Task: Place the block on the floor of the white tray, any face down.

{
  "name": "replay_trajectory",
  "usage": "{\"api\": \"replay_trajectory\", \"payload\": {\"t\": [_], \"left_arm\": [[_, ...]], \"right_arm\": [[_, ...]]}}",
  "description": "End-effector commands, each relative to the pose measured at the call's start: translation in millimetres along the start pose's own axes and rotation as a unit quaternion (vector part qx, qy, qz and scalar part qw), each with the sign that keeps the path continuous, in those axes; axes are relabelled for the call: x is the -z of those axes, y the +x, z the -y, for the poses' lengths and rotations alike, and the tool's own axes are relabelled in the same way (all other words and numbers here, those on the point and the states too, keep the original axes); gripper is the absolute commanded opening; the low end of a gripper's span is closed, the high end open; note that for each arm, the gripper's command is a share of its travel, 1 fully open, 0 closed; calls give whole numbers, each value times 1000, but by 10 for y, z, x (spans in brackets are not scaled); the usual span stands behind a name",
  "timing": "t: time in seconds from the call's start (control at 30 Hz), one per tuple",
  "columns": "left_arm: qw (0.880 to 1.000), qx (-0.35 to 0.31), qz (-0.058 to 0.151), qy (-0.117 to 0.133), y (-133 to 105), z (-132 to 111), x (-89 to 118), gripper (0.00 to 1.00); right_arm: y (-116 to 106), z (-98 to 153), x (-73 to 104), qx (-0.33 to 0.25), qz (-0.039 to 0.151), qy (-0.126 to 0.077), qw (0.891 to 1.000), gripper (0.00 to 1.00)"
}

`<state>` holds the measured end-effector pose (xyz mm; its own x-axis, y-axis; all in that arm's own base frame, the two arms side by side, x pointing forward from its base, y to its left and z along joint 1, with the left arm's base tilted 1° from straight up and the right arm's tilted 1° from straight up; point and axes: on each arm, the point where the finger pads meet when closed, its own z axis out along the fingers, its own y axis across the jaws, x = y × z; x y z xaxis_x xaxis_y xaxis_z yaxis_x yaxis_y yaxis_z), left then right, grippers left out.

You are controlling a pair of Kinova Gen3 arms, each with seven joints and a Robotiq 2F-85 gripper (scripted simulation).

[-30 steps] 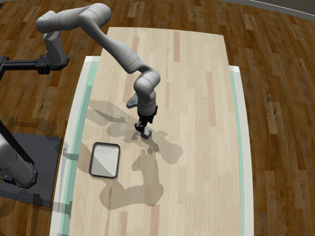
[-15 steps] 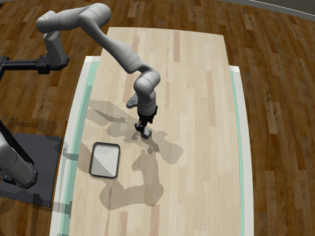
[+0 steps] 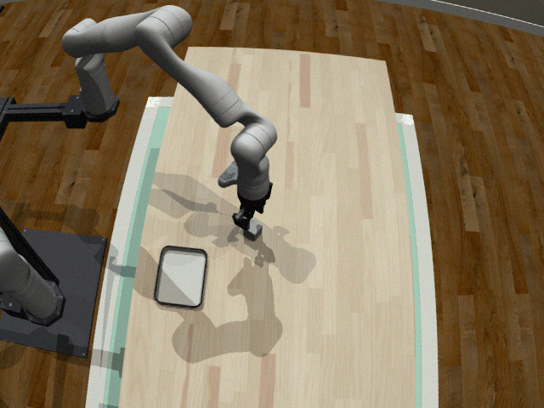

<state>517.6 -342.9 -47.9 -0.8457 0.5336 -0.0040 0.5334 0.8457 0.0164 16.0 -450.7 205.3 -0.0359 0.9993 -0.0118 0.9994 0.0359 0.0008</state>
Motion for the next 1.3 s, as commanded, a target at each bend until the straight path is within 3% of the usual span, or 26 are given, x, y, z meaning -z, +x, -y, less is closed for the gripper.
{"api": "replay_trajectory", "payload": {"t": [0.0,1.27], "left_arm": [[1000,0,1,0,-10,0,15,651],[1000,0,1,0,-10,0,12,609]], "right_arm": [[-2,-1,8,0,1,0,1000,1000],[-2,-1,8,0,1,0,1000,1000]]}}
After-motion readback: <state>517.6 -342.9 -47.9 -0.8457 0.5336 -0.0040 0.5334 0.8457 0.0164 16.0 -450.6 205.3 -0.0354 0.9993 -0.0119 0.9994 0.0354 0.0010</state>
